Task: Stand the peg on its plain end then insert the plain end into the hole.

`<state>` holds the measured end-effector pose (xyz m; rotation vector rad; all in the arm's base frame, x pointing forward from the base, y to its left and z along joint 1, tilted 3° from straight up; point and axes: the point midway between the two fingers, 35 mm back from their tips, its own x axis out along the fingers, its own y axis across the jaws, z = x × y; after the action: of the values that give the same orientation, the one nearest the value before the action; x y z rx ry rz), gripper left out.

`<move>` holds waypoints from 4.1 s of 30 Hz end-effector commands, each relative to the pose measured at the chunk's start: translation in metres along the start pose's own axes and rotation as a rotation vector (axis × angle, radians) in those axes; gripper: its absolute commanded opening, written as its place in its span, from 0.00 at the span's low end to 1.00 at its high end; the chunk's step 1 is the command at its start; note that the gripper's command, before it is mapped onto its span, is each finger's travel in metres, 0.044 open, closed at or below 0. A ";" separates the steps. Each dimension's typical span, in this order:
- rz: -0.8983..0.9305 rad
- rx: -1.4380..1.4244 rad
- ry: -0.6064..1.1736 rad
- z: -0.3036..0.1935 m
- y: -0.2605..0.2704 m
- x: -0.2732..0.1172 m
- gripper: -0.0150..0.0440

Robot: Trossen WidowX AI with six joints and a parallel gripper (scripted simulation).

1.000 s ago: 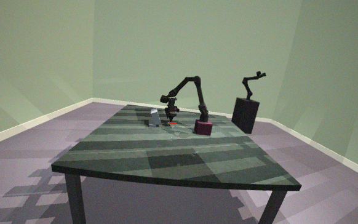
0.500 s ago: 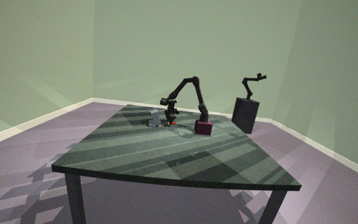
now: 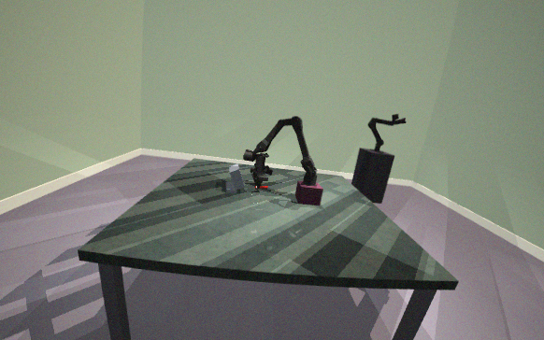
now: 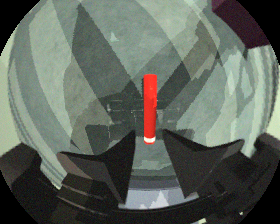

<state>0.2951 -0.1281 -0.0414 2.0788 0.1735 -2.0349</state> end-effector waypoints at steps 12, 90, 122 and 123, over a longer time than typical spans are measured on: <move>-0.003 -0.004 0.001 0.000 0.000 0.001 0.42; 0.001 0.001 0.556 0.031 0.001 -0.030 0.34; 0.001 0.001 0.830 0.051 0.001 -0.037 0.34; 0.001 0.001 0.839 0.052 0.001 -0.037 0.34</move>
<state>0.2471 -0.1391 -0.0046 2.7626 0.2893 -1.0742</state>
